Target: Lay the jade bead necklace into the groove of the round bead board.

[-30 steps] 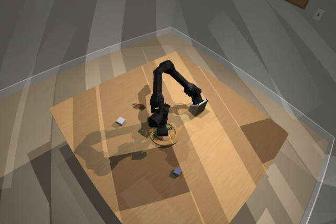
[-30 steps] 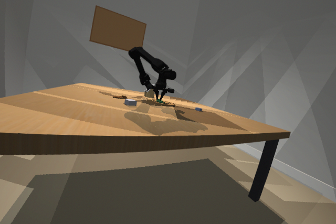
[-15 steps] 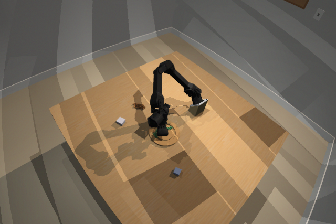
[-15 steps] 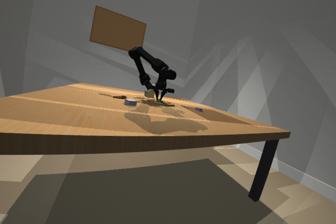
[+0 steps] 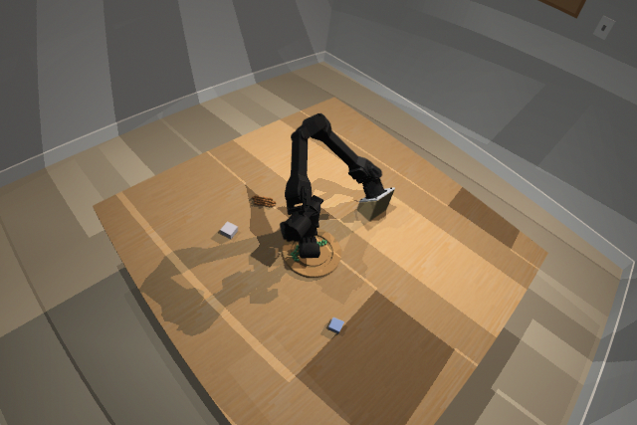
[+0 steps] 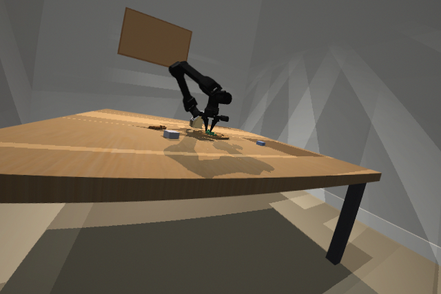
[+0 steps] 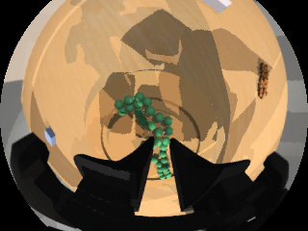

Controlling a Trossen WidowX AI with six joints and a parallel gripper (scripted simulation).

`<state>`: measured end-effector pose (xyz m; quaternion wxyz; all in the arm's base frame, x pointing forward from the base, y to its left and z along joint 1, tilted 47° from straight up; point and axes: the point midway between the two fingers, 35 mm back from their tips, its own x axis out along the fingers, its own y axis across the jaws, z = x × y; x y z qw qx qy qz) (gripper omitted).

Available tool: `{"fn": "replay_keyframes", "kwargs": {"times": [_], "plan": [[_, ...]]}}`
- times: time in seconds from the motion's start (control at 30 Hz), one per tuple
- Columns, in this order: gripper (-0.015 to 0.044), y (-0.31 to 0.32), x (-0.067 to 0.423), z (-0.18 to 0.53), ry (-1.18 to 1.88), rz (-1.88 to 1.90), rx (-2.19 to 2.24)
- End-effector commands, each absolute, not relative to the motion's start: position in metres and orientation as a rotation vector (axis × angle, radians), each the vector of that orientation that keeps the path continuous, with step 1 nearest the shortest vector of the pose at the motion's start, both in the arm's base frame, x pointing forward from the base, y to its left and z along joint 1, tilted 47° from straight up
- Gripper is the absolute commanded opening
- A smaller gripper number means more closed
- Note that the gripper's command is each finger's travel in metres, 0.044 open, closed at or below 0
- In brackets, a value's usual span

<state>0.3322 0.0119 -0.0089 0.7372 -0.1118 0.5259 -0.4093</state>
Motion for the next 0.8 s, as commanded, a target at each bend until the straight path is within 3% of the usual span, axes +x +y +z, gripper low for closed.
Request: {"fn": "replay_keyframes", "kwargs": {"times": [0.0,0.67,0.77], "plan": [[0.0,0.013,0.333,-0.006,1.147,-0.901,-0.243],[0.0,0.002,0.33,0.0,1.147,-0.902,-0.244],[0.0079,0.005,0.331,0.001,1.149,-0.901,-0.235]]}}
